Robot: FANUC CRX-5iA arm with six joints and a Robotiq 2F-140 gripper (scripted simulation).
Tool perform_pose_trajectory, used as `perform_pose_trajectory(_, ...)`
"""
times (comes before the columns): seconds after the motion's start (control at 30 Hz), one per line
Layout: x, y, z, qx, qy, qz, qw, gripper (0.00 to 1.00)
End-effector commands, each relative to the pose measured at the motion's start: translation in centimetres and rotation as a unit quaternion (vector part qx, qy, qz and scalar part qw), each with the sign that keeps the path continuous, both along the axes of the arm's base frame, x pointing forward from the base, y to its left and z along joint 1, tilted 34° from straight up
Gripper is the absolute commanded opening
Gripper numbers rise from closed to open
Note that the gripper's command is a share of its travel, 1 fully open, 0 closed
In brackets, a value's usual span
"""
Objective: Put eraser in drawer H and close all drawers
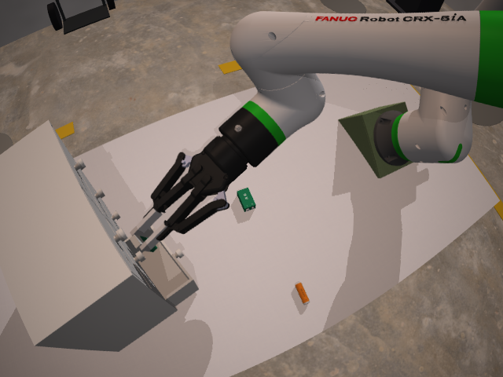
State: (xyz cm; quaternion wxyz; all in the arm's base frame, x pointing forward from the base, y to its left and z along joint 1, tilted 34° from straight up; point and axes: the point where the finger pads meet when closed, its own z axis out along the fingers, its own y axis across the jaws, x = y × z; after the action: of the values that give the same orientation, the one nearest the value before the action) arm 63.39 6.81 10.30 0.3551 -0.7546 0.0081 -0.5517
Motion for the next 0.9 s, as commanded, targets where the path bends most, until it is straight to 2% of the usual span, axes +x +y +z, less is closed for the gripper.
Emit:
perform_pose_trajectory(0.0,0.01,-0.02,0.01,0.000,0.000,0.000,1.000,0.19)
perform_pose_trajectory(0.2,0.01,-0.02,0.01,0.000,0.000,0.000,1.000,0.23)
perform_pose_trajectory(0.23,0.01,-0.02,0.01,0.000,0.000,0.000,1.000,1.00)
perform_pose_trajectory(0.87,-0.38,-0.19,-0.03,0.000,0.000,0.000,1.000,1.00)
